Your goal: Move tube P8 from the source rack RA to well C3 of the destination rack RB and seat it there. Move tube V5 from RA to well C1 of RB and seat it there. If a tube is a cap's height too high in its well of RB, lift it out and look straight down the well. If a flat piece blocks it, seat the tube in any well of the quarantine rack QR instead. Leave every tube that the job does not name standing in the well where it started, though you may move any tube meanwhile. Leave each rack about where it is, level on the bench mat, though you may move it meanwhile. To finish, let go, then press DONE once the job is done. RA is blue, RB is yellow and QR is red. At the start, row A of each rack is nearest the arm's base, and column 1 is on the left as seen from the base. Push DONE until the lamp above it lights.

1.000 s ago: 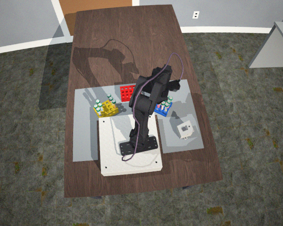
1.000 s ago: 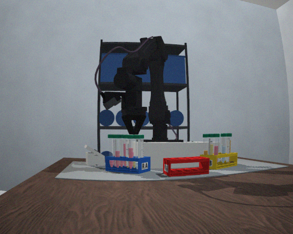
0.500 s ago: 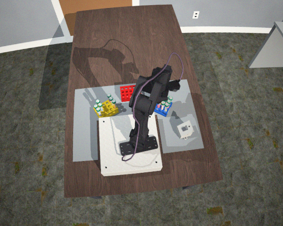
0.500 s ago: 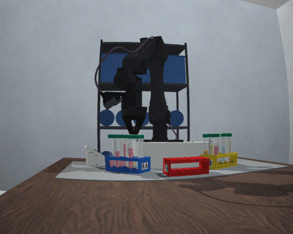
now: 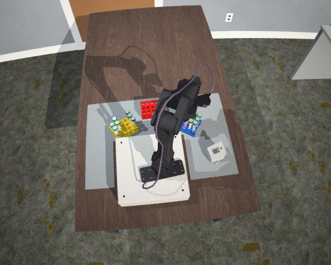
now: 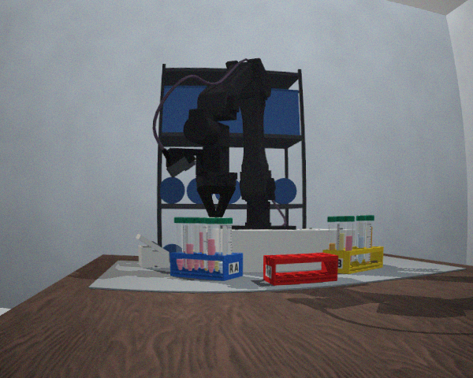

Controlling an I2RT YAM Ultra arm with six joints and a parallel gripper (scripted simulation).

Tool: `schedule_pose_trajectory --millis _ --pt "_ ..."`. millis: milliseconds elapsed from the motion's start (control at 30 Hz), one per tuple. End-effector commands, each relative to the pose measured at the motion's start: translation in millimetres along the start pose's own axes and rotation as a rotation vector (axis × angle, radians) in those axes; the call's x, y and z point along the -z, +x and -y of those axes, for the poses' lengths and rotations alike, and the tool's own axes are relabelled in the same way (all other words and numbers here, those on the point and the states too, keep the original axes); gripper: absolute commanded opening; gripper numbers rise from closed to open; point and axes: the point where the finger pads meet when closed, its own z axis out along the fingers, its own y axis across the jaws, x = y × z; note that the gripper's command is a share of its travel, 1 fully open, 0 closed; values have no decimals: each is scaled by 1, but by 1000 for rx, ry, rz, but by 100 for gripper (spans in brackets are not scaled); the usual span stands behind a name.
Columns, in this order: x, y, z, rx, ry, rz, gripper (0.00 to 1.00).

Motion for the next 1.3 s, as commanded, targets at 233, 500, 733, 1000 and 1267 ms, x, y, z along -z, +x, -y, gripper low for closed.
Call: schedule_pose_trajectory --millis 233,500,733,1000,1267 --pt "17 -8 -4 -5 -28 23 0" --pt "23 -7 -5 -1 -27 25 0" --pt "30 -6 -5 -1 -27 25 0" --pt "37 -5 -5 0 -27 25 0" --pt "44 -4 -5 0 -27 25 0"
